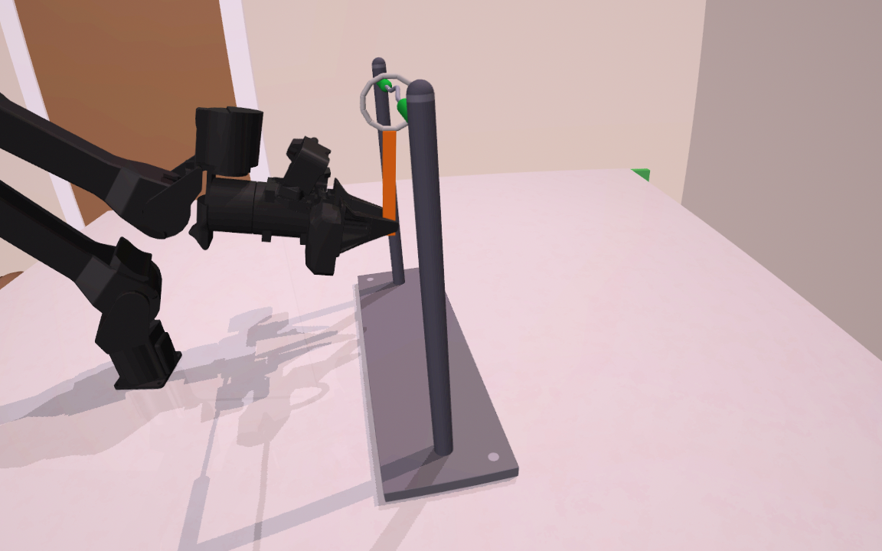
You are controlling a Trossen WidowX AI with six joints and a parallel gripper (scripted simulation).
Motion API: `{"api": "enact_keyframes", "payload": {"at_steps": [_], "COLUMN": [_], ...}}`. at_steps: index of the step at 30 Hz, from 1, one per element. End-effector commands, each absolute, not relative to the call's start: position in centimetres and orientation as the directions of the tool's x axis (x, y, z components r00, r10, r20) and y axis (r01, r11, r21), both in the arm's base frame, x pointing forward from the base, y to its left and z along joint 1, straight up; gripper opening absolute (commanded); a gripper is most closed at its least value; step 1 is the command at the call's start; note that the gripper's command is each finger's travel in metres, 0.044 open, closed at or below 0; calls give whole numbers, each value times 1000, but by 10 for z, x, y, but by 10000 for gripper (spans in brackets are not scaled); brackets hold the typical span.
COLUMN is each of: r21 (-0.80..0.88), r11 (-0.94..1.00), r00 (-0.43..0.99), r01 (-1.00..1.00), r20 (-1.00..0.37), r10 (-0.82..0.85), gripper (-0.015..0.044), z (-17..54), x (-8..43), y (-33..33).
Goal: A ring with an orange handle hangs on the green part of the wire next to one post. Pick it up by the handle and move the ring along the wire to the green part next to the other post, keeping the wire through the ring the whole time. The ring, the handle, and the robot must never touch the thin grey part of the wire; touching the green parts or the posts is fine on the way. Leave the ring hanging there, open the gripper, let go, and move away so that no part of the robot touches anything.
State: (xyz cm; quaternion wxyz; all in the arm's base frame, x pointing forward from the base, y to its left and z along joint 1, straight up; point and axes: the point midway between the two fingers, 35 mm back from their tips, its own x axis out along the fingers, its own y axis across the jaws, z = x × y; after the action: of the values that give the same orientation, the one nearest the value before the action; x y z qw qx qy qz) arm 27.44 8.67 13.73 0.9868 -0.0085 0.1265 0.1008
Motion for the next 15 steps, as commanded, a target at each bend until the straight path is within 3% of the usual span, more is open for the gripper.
{"api": "enact_keyframes", "payload": {"at_steps": [1, 15], "r21": [12, 14], "r11": [981, 981], "r00": [948, 949], "r01": [-196, -193], "r20": [-252, -253], "r10": [193, 190], "gripper": [160, 160], "z": [139, 144], "x": [268, 247], "y": [85, 81]}}
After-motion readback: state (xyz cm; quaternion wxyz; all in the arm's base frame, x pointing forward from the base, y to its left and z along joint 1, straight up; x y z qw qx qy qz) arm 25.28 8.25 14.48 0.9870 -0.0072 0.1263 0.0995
